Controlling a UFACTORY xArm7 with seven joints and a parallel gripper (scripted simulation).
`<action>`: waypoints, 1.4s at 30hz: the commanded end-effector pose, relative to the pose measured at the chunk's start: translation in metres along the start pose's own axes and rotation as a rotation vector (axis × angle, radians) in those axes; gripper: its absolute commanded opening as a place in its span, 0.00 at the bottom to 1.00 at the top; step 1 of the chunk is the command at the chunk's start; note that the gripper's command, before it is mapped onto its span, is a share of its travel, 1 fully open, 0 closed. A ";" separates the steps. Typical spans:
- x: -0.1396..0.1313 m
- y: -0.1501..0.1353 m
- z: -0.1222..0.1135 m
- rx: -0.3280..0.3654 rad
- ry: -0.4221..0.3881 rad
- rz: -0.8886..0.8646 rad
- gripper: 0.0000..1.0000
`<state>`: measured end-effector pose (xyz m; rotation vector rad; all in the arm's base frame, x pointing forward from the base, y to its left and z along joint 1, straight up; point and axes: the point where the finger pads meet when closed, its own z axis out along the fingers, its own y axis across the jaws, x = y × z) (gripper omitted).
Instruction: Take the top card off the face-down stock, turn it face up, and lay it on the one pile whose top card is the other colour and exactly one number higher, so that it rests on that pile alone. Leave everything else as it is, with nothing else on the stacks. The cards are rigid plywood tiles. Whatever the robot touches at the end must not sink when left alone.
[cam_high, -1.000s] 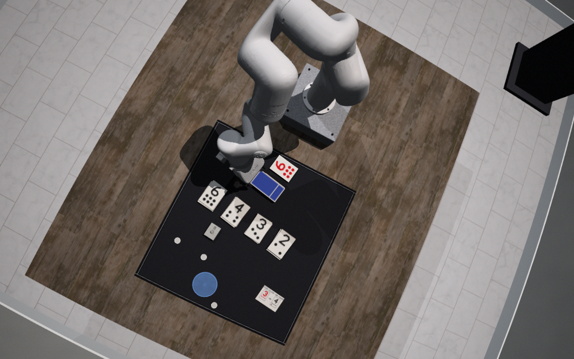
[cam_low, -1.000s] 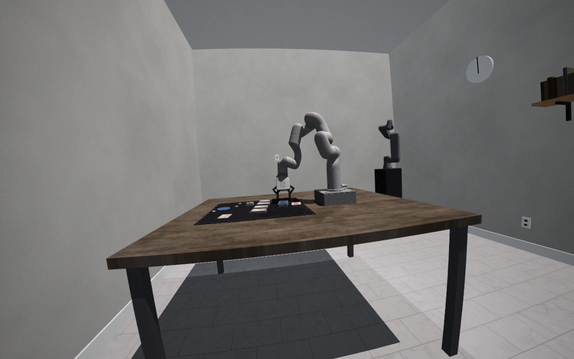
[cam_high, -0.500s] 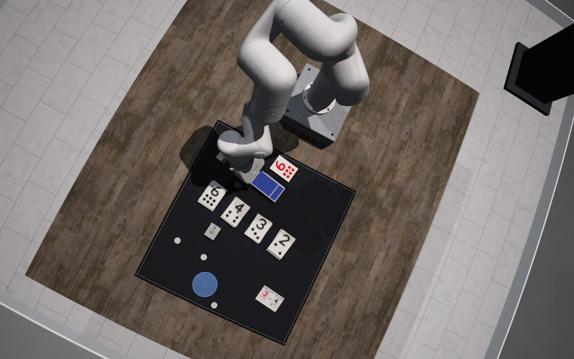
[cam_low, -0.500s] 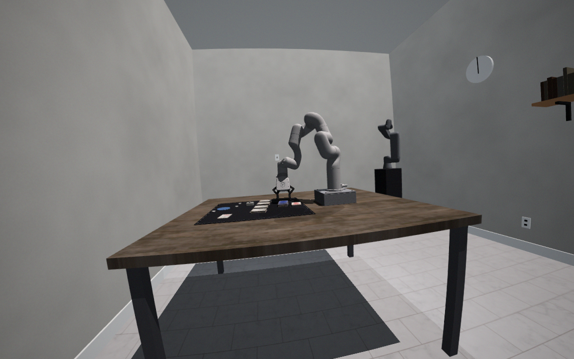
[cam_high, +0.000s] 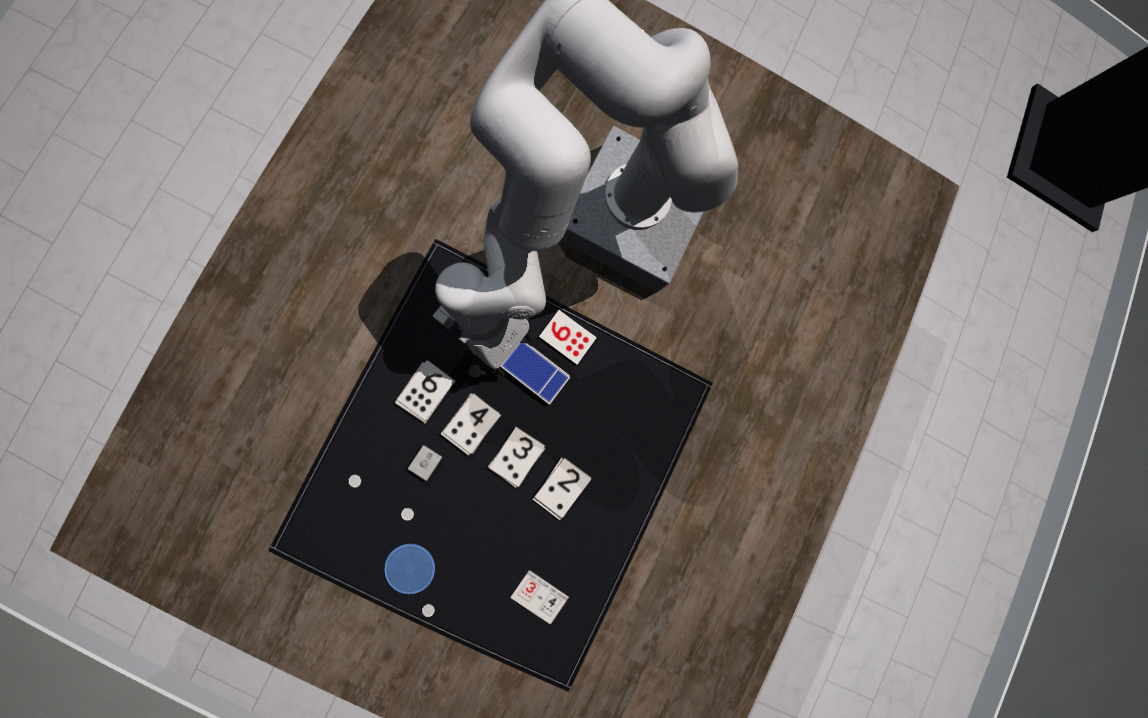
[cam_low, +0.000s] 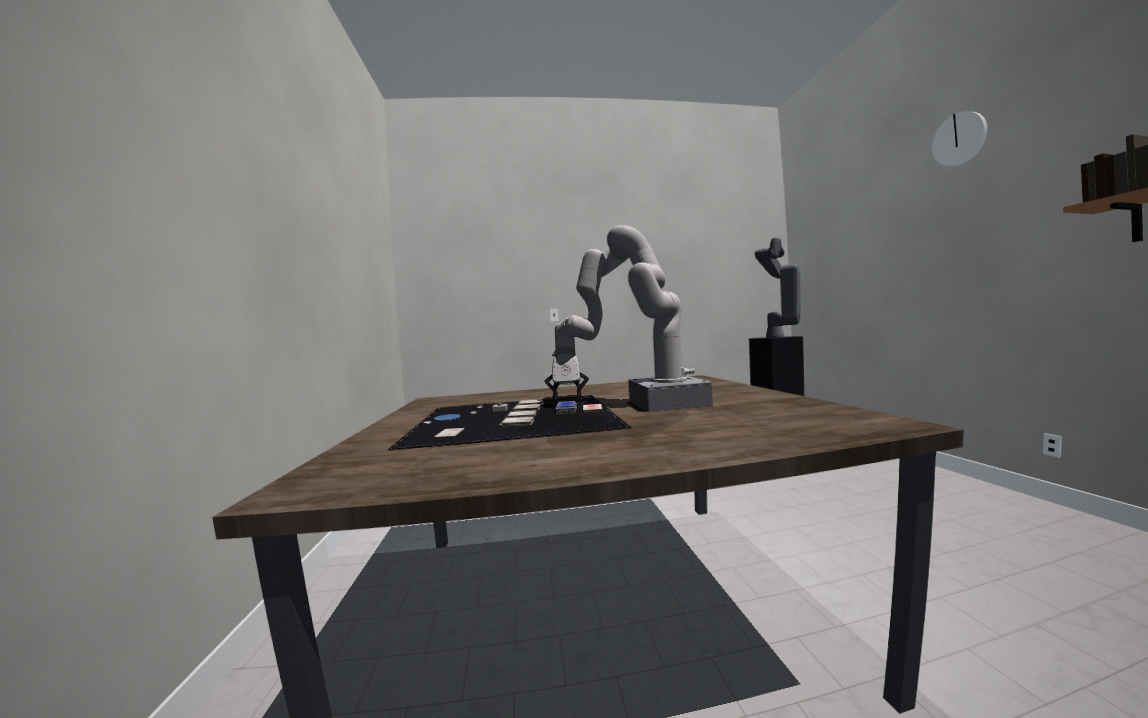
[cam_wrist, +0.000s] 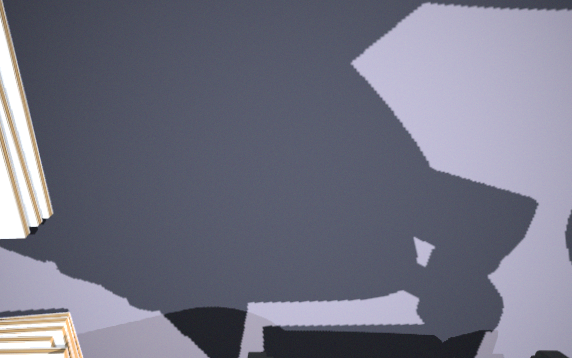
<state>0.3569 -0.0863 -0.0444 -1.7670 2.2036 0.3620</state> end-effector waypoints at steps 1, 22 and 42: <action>0.000 -0.001 -0.001 0.003 0.001 -0.001 0.87; 0.001 -0.001 0.001 0.003 0.001 -0.001 0.87; 0.002 -0.001 0.003 0.003 0.001 -0.001 0.87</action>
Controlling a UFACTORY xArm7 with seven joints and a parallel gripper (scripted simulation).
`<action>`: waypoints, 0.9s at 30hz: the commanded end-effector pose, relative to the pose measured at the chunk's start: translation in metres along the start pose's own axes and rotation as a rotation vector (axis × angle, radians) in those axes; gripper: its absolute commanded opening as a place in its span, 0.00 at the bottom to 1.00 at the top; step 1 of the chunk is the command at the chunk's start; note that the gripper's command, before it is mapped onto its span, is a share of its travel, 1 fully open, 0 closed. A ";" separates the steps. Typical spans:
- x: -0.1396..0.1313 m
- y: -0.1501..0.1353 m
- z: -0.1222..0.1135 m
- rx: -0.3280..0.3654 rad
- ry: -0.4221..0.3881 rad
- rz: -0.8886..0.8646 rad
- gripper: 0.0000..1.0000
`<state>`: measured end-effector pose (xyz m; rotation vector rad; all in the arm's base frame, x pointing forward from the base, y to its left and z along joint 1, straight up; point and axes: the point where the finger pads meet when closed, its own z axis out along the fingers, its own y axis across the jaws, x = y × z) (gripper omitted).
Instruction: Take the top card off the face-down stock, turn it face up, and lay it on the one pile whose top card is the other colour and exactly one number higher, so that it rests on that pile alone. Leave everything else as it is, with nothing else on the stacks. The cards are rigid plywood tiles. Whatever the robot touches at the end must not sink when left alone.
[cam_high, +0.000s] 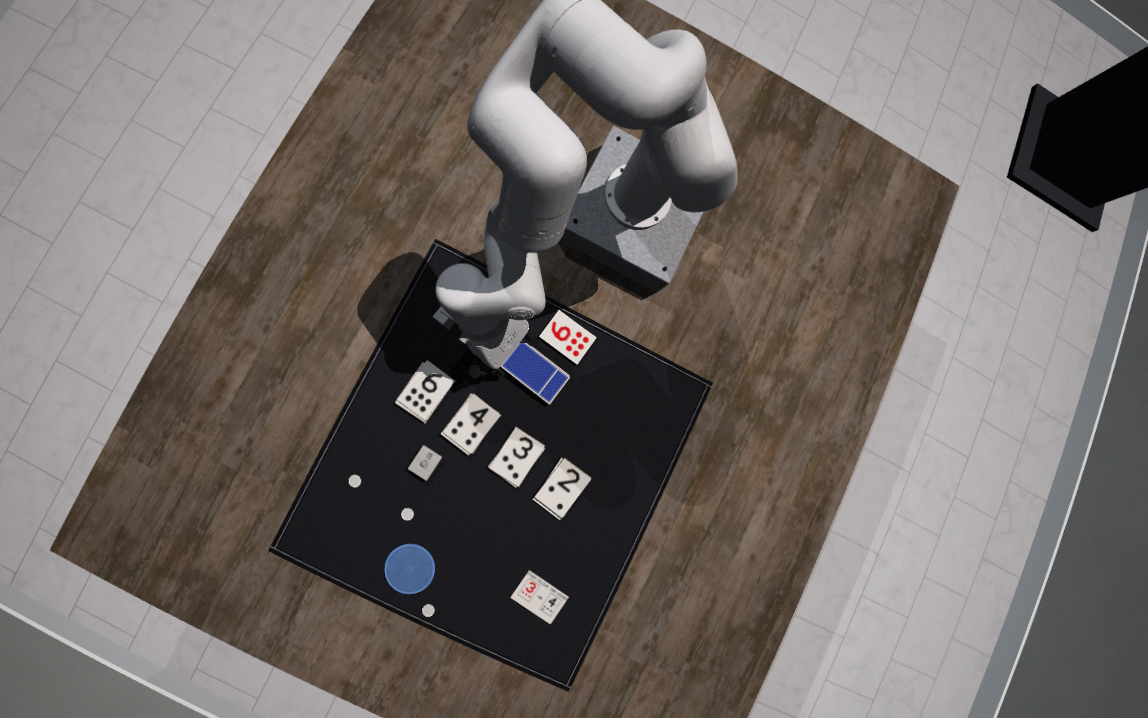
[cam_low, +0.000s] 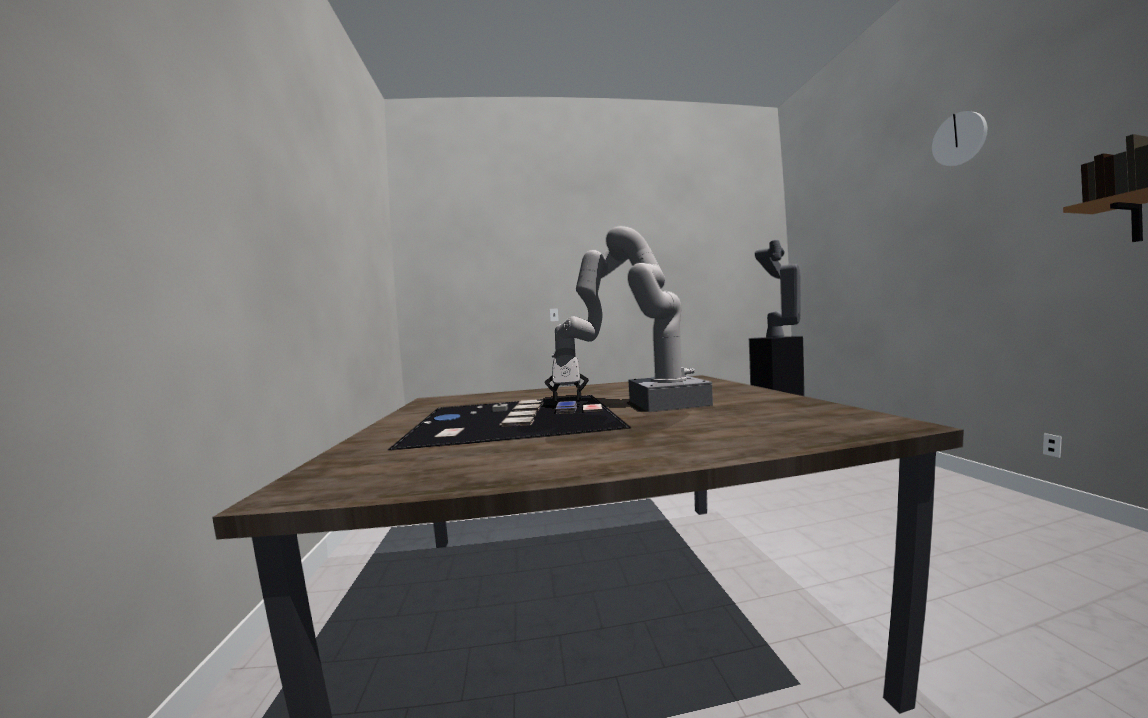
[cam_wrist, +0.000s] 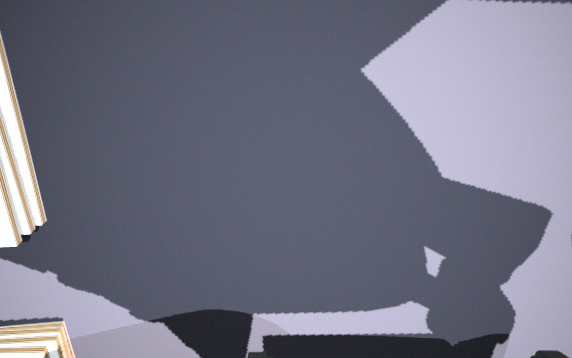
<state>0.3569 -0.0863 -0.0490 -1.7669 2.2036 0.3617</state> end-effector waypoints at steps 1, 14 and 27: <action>0.000 -0.001 -0.001 0.003 0.001 -0.001 0.87; 0.000 -0.001 -0.001 0.003 0.001 -0.001 0.75; 0.000 -0.001 -0.001 0.003 0.001 -0.001 0.75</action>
